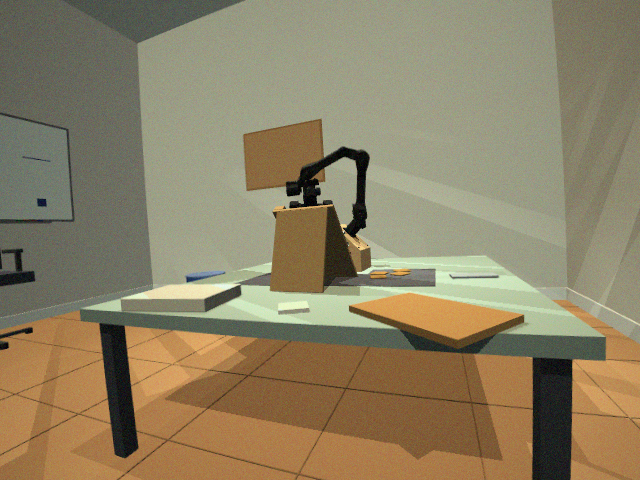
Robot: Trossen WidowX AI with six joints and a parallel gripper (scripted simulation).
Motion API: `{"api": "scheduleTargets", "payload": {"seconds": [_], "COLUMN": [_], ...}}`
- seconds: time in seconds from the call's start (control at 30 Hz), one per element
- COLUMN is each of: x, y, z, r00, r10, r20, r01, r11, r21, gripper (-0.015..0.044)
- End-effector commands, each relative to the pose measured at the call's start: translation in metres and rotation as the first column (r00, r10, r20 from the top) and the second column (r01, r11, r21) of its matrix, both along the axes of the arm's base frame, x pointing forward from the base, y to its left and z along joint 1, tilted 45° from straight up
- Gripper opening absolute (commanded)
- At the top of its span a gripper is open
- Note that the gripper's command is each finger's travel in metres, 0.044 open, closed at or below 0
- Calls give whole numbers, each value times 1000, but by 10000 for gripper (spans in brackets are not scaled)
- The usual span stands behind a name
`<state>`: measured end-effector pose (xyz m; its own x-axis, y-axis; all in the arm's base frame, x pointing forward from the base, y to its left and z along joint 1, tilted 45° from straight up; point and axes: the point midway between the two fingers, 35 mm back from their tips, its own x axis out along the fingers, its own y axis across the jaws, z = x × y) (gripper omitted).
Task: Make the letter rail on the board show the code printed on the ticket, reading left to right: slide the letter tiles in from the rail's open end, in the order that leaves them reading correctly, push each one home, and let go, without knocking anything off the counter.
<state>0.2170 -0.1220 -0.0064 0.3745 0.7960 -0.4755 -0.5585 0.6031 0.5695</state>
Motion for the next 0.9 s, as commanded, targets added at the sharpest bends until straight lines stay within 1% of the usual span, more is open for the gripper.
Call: {"api": "scheduleTargets", "payload": {"seconds": [0.0,0.23,0.43,0.63,0.87], "x": [-14,-22,-29,-34,-42], "y": [11,15,19,20,22], "z": [-71,-103,-129,-158,-191], "r00": [772,520,257,-24,-351], "r10": [-182,-256,-303,-328,-319], "r20": [-609,-815,-918,-944,-880], "r01": [278,424,526,593,616], "r11": [958,906,840,756,629], "r21": [66,-14,-130,-277,-474], "gripper": [340,340,340,340,340]}}
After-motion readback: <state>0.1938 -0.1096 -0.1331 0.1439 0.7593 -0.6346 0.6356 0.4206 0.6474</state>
